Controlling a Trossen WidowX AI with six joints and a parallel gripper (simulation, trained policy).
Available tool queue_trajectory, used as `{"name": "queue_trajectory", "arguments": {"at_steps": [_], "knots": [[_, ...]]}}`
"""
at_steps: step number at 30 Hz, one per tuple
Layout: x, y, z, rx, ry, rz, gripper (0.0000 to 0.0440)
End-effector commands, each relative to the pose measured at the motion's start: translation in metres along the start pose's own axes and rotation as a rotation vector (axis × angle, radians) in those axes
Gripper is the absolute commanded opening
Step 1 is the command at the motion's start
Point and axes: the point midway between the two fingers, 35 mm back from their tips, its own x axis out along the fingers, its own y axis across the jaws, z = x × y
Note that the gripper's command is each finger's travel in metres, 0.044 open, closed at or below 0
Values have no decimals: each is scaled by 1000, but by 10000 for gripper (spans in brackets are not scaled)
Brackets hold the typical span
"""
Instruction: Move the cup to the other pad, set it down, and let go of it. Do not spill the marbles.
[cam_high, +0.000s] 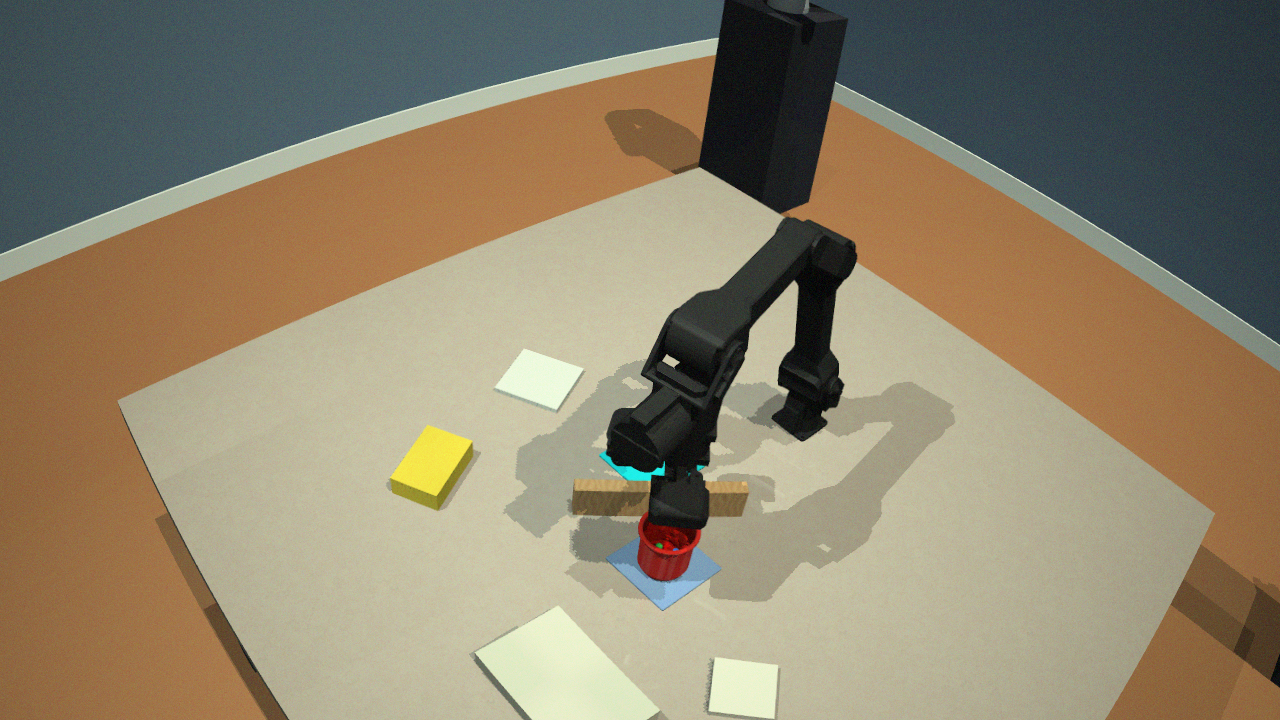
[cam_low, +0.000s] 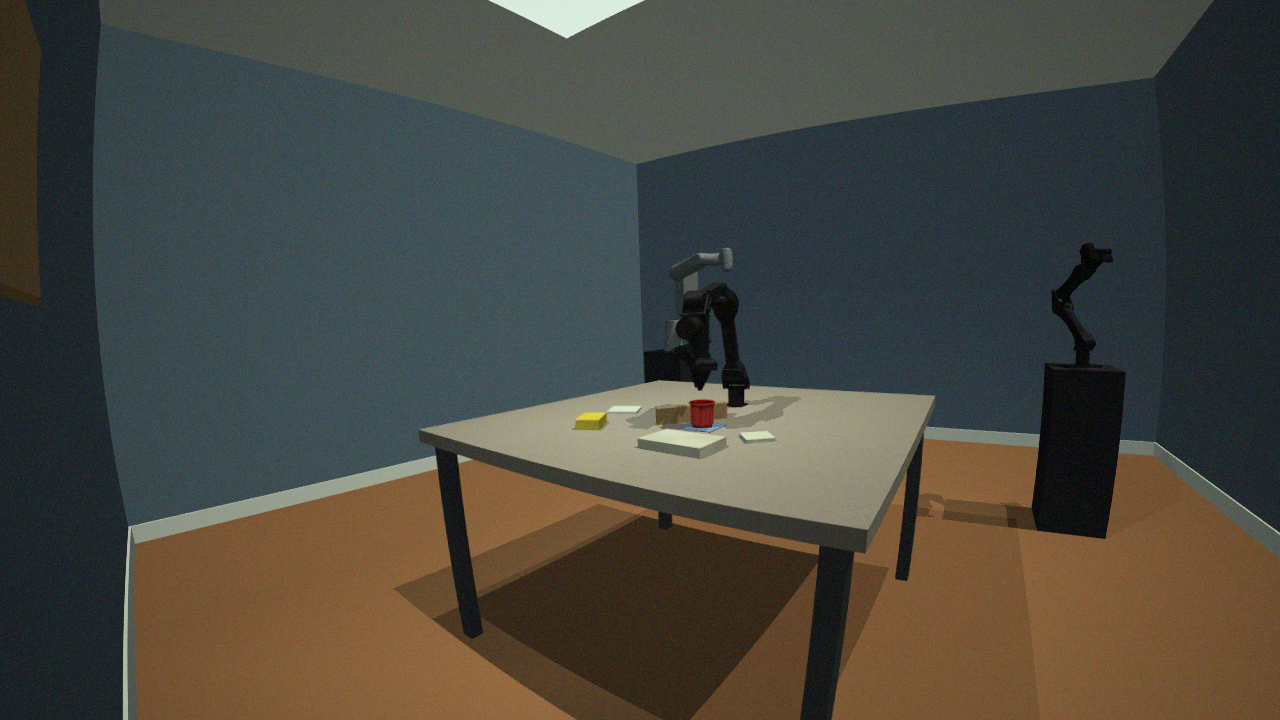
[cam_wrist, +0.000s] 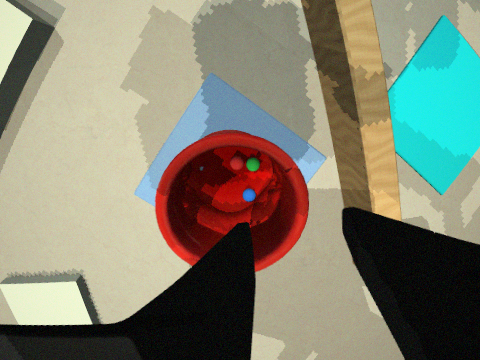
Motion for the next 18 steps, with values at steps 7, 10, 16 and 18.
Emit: {"name": "queue_trajectory", "arguments": {"at_steps": [7, 10, 16, 18], "knots": [[37, -2, 0, 12, 20, -68, 176], [49, -2, 0, 5, 26, -81, 178], [75, -2, -2, -22, 40, -101, 180], [83, -2, -3, -36, 47, -104, 179]]}}
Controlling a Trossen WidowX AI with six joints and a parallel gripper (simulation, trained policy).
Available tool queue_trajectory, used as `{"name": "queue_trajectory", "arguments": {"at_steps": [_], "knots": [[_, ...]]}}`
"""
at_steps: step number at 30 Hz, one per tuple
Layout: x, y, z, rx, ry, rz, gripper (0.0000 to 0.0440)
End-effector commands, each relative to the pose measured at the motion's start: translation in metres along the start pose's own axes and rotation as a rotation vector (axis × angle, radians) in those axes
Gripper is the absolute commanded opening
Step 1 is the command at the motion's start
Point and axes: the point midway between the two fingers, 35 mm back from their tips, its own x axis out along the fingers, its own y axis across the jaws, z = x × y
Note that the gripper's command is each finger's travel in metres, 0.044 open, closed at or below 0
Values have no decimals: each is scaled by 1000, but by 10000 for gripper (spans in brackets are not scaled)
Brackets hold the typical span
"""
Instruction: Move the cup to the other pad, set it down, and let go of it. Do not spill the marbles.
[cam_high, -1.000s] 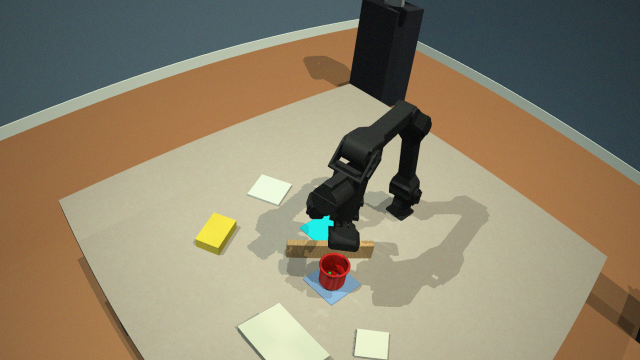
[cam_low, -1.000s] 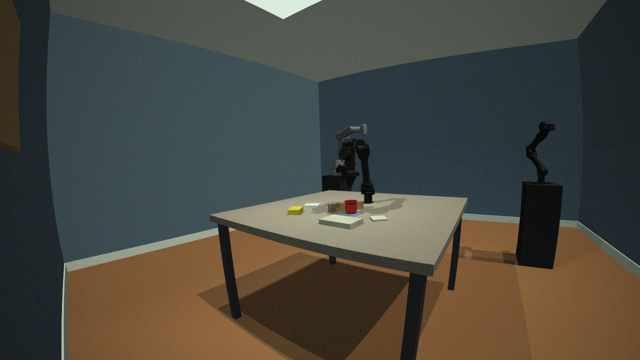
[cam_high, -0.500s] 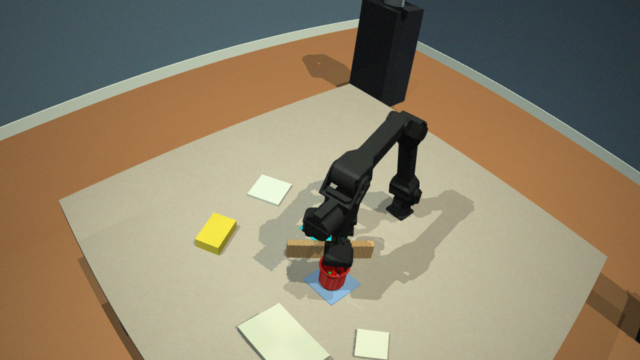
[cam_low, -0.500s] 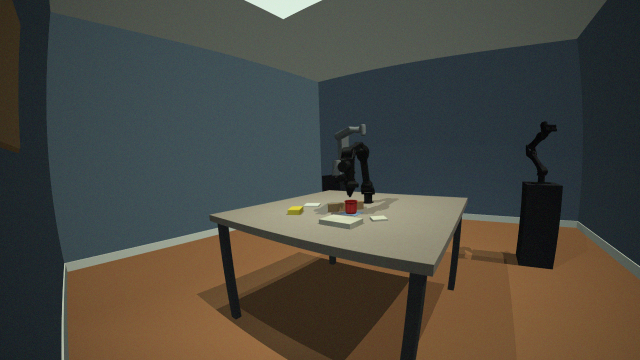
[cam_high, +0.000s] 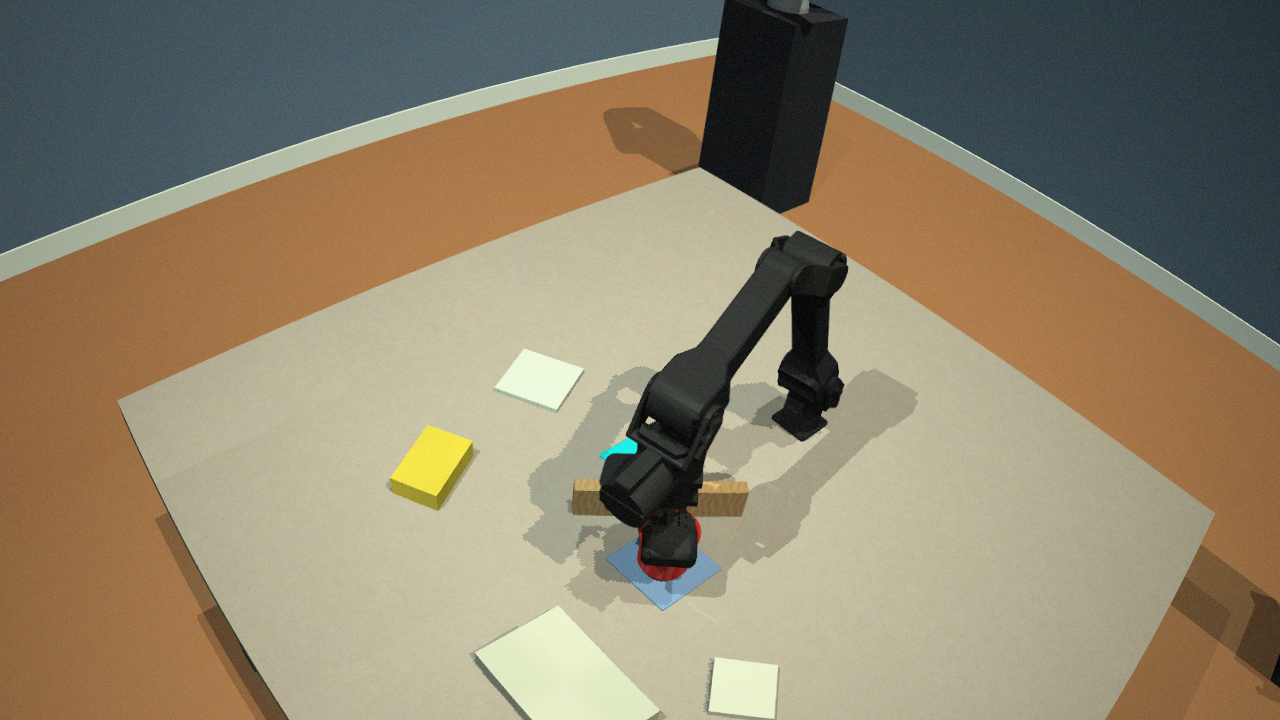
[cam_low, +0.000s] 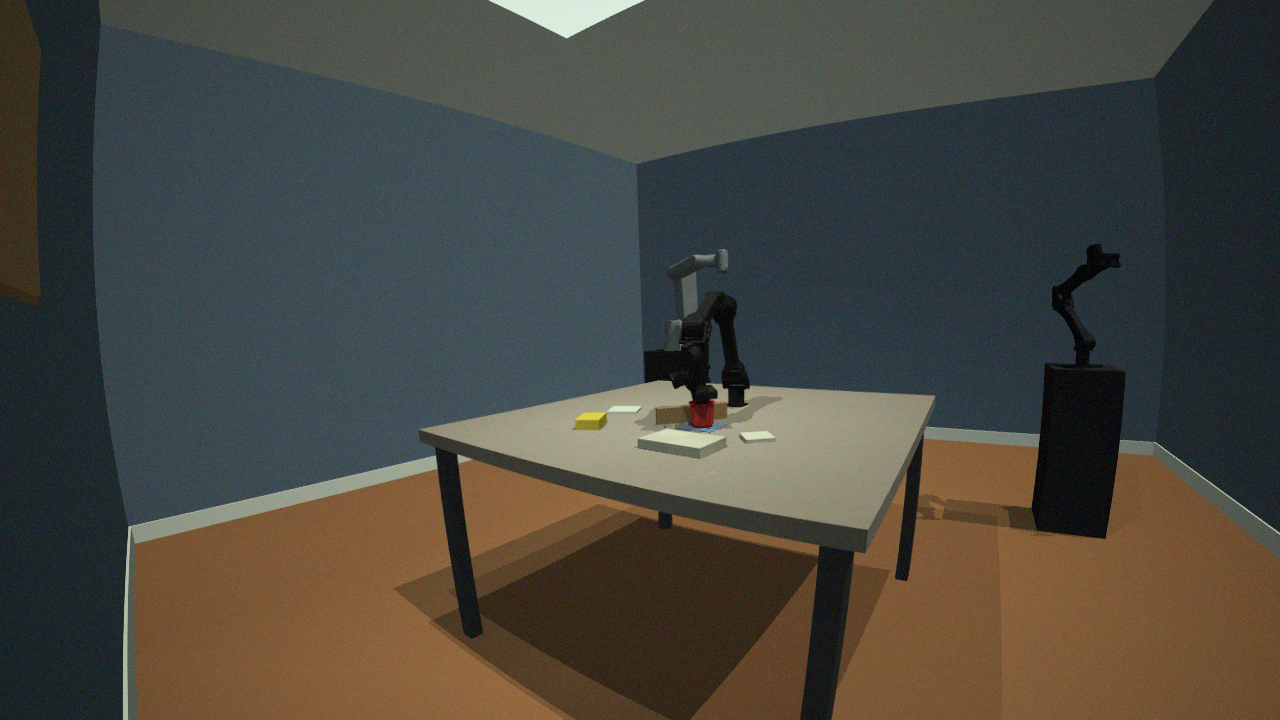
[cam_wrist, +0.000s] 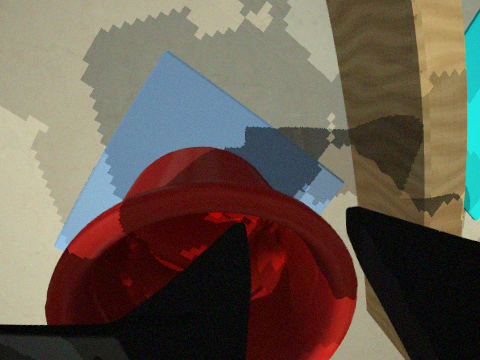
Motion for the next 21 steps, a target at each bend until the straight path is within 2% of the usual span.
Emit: {"name": "queue_trajectory", "arguments": {"at_steps": [1, 8, 9, 21], "knots": [[16, 1, -1, -31, 7, -10, 176], [29, 0, -2, -85, 6, -17, 9], [29, -1, -2, -89, 5, -19, 0], [18, -7, -3, -74, 3, -14, 0]]}}
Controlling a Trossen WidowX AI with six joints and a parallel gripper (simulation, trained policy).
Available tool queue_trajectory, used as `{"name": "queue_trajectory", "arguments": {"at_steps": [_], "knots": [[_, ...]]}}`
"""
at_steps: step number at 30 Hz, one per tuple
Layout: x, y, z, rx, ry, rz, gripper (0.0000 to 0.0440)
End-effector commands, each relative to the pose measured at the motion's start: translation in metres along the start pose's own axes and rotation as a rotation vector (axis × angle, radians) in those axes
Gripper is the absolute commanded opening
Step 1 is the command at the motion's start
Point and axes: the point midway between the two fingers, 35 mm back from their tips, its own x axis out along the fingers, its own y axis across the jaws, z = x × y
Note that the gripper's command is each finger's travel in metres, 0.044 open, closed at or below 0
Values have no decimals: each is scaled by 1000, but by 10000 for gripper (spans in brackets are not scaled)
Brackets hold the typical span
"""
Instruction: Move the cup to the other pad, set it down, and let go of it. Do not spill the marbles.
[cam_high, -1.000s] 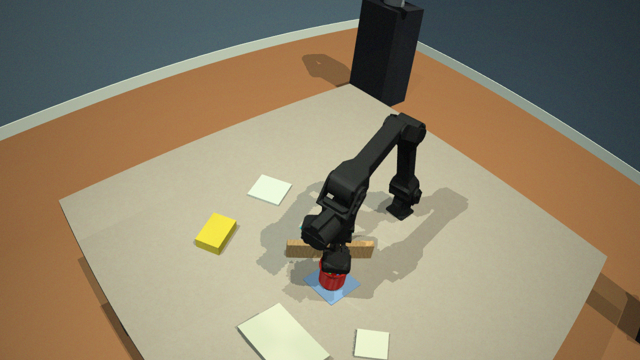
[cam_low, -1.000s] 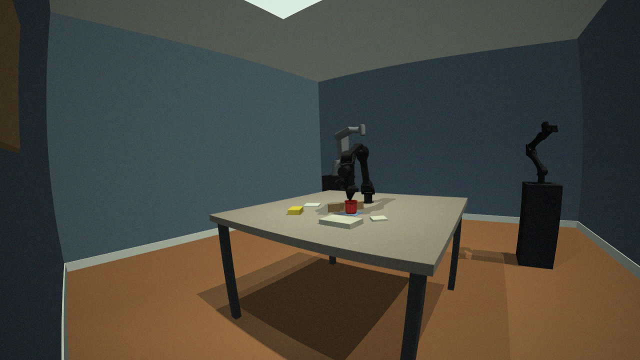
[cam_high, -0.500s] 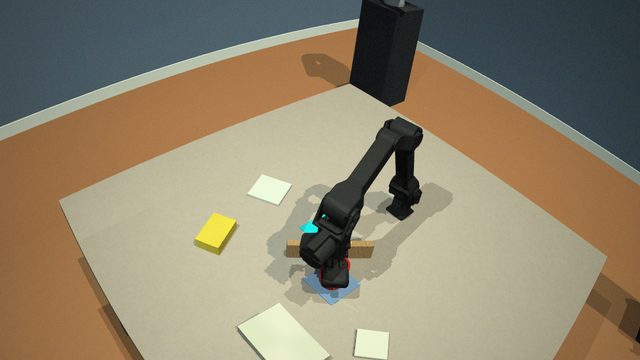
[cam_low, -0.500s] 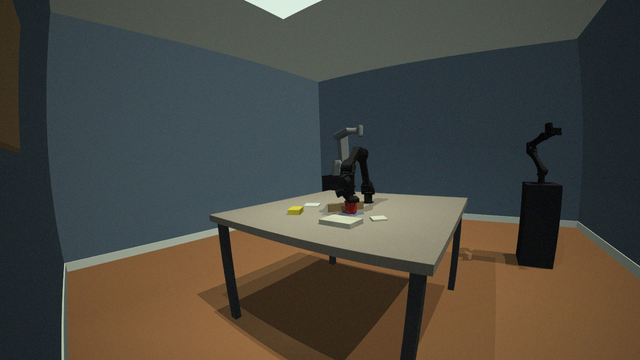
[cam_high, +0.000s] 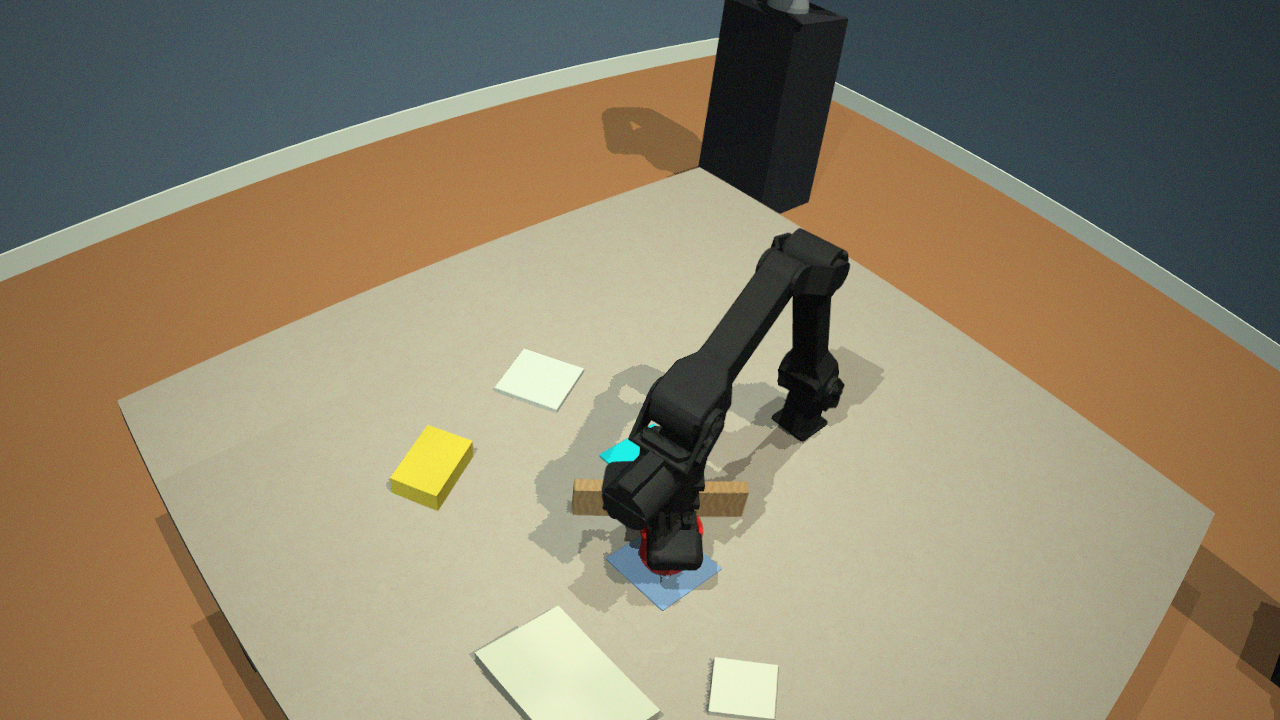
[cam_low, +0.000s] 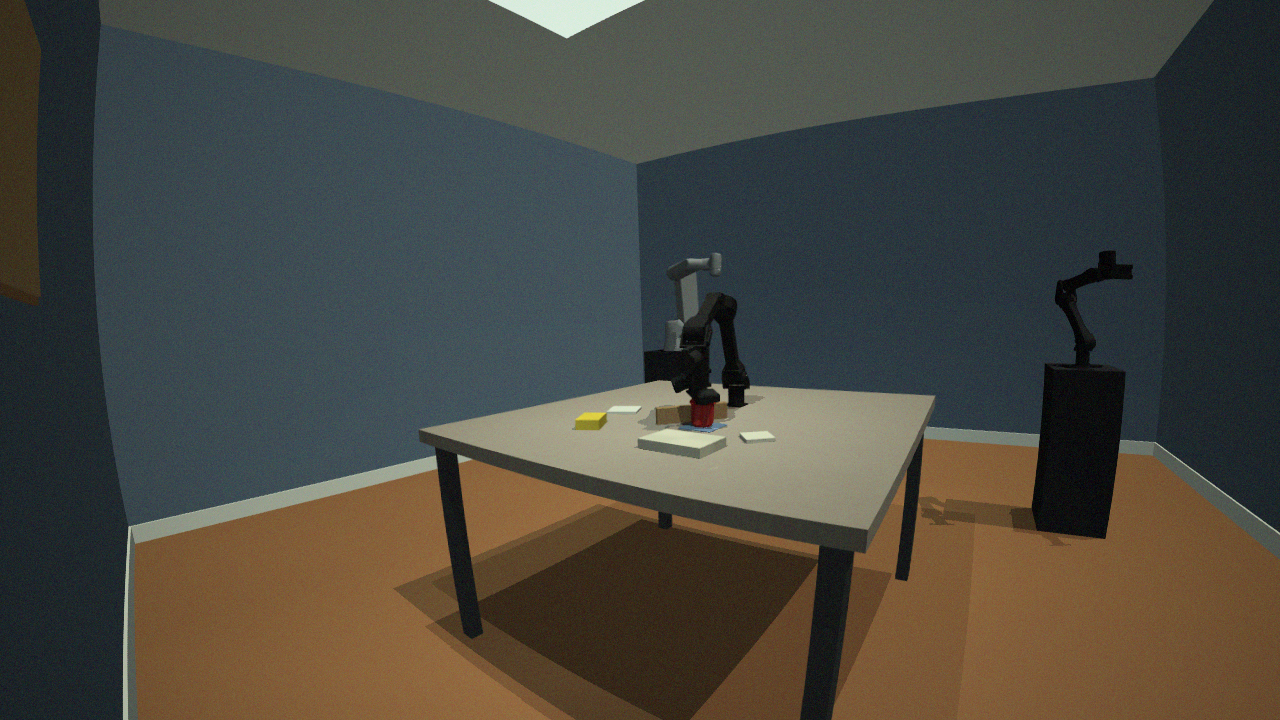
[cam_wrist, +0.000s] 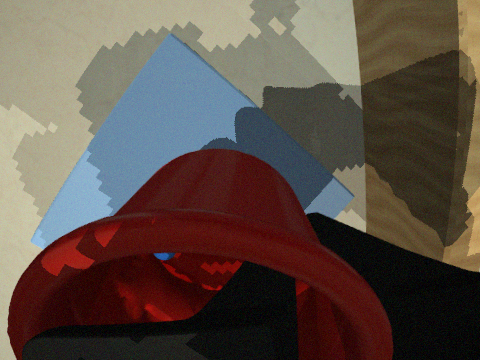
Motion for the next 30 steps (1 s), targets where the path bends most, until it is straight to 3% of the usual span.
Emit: {"name": "queue_trajectory", "arguments": {"at_steps": [1, 30], "knots": [[1, -6, -2, 7, 10, -22, 1], [-66, -52, 5, 195, -14, 70, 0]]}}
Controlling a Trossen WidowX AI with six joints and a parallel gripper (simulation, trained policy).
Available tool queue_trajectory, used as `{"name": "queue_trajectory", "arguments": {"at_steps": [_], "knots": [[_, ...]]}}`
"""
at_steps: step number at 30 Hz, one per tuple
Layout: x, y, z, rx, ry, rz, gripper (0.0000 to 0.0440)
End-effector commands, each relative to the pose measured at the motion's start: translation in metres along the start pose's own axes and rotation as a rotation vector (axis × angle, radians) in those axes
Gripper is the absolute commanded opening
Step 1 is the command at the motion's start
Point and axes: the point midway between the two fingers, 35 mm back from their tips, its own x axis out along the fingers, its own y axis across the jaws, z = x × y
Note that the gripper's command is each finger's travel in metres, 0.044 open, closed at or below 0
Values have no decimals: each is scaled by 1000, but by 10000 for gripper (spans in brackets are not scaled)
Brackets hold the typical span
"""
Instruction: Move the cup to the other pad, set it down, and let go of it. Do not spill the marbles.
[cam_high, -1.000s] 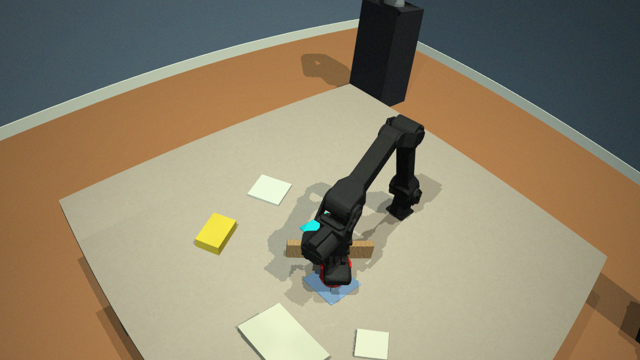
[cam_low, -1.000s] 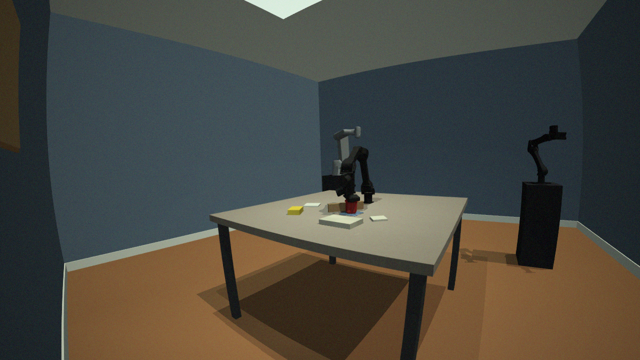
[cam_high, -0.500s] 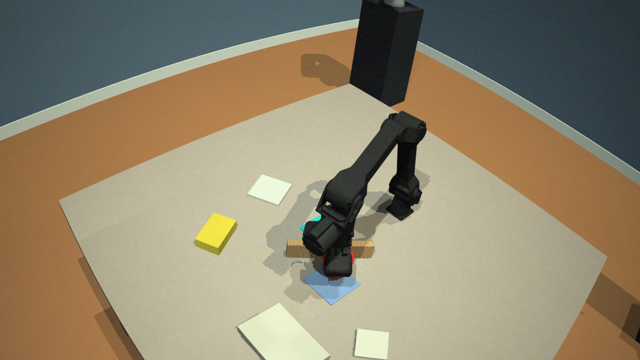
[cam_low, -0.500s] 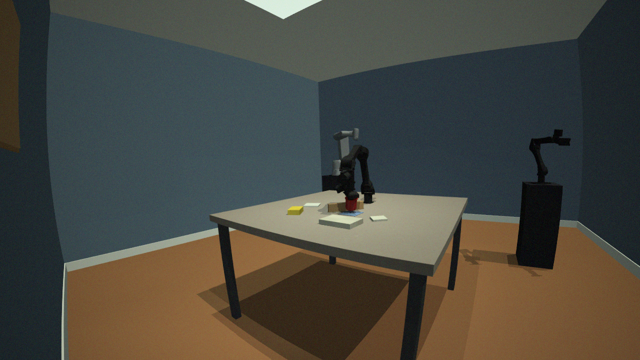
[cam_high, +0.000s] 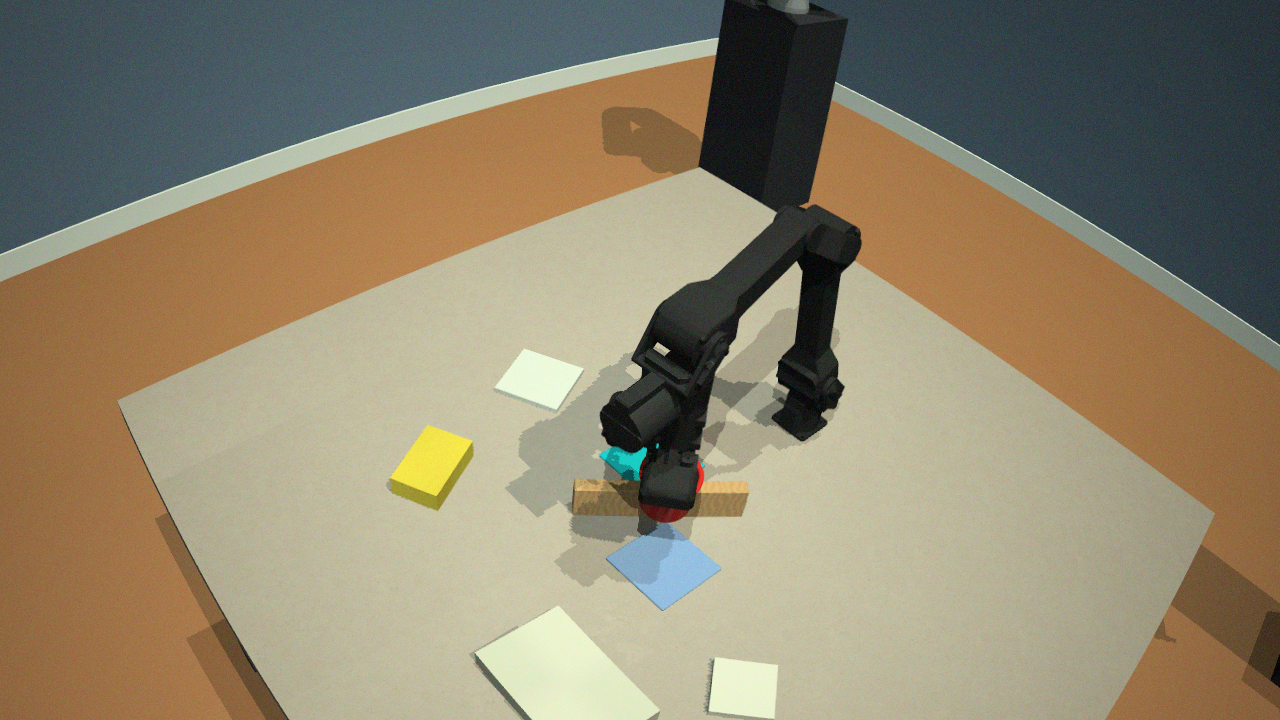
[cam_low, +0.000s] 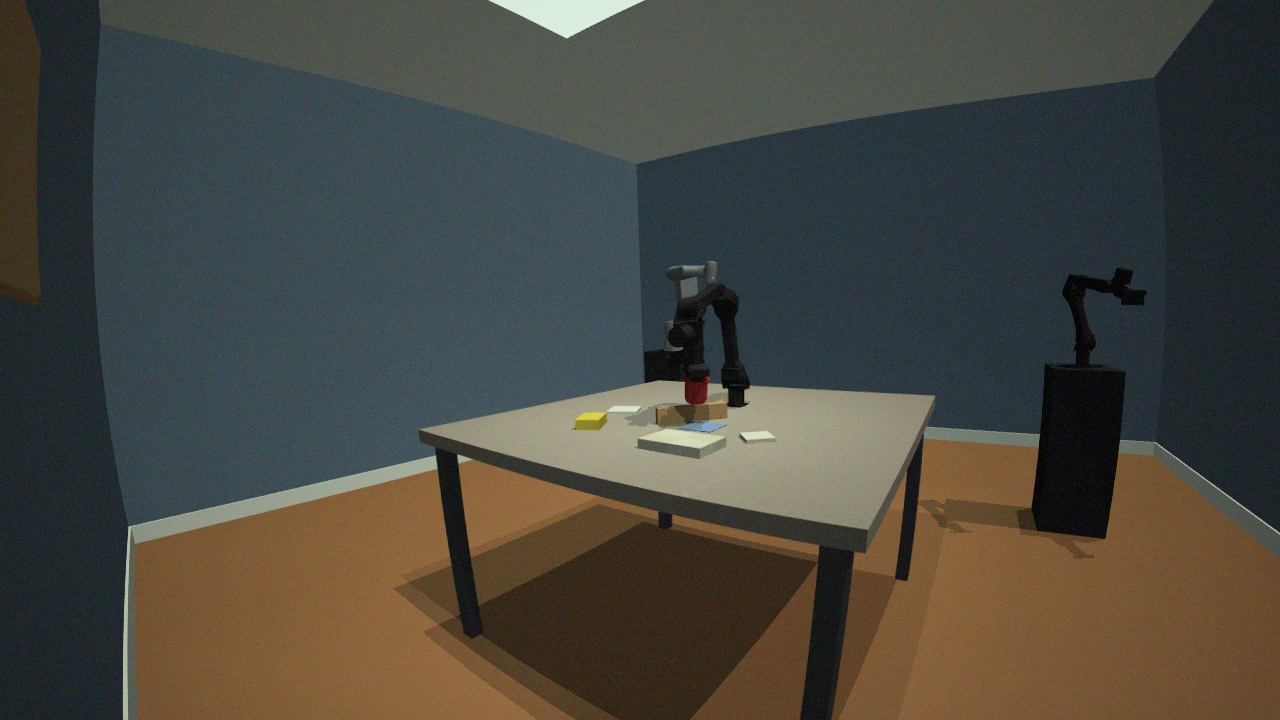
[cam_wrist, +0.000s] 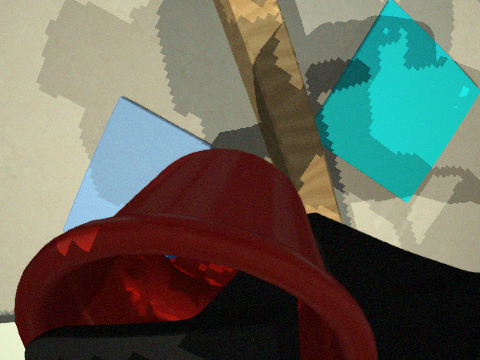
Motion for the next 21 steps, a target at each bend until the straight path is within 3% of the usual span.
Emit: {"name": "queue_trajectory", "arguments": {"at_steps": [1, 21], "knots": [[-9, -7, 6, 41, -9, 26, 0], [-14, -47, 36, 184, -63, 94, 0]]}}
